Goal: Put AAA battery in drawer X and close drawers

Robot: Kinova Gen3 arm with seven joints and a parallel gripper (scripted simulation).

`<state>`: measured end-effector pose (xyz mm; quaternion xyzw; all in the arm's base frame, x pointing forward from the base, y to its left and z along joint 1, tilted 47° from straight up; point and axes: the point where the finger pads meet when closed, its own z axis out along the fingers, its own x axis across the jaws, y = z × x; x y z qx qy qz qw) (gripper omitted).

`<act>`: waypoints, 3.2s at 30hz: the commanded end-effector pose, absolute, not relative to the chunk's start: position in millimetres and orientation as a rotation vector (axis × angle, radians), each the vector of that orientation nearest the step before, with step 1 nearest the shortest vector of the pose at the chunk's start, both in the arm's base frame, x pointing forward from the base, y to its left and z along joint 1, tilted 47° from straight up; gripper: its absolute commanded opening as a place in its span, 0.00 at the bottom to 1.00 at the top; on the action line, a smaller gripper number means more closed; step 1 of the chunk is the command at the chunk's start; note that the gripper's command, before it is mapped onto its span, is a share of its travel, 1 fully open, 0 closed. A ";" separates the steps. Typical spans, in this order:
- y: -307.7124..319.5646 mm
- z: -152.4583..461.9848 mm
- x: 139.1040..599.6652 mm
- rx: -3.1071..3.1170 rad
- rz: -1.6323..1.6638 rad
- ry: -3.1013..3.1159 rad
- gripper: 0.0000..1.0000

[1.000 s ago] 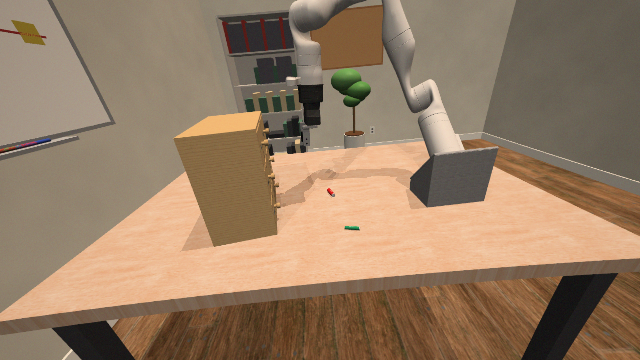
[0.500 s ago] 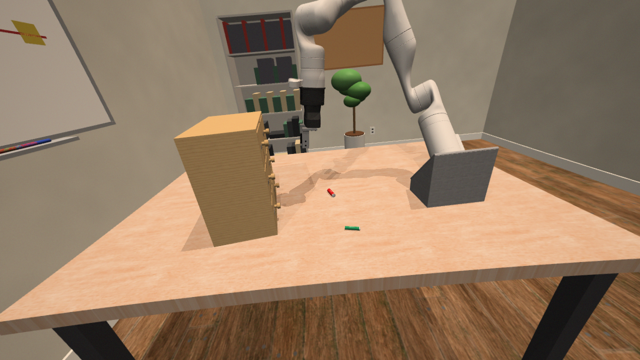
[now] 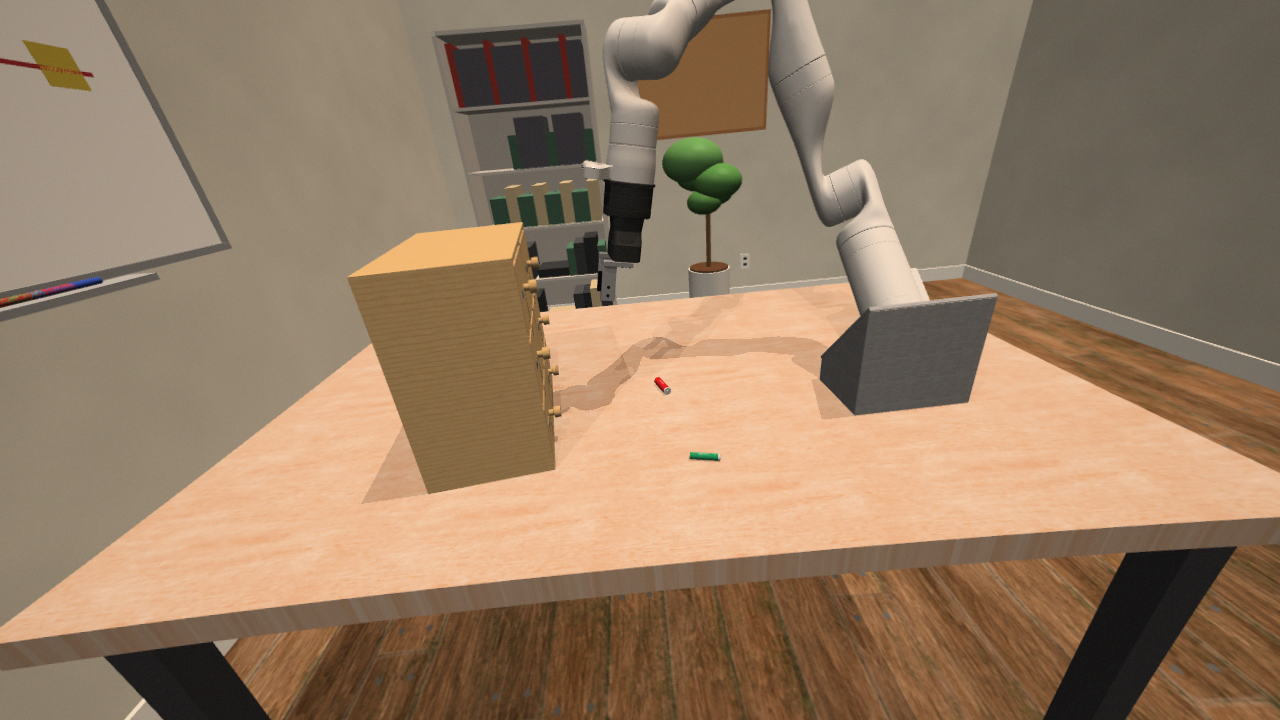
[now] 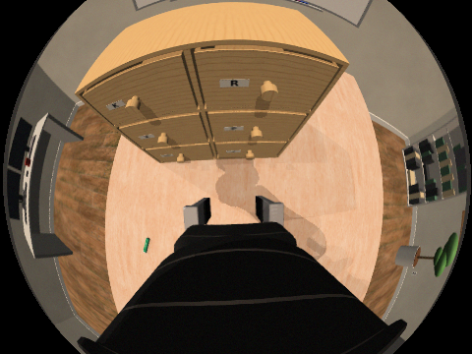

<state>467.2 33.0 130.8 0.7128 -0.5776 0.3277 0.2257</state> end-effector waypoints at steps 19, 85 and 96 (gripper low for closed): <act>25.4 121.4 474.2 2.059 1.034 -1.564 1.00; -2.1 90.7 503.8 2.329 1.479 -1.433 1.00; -6.0 86.4 508.0 2.363 1.545 -1.408 1.00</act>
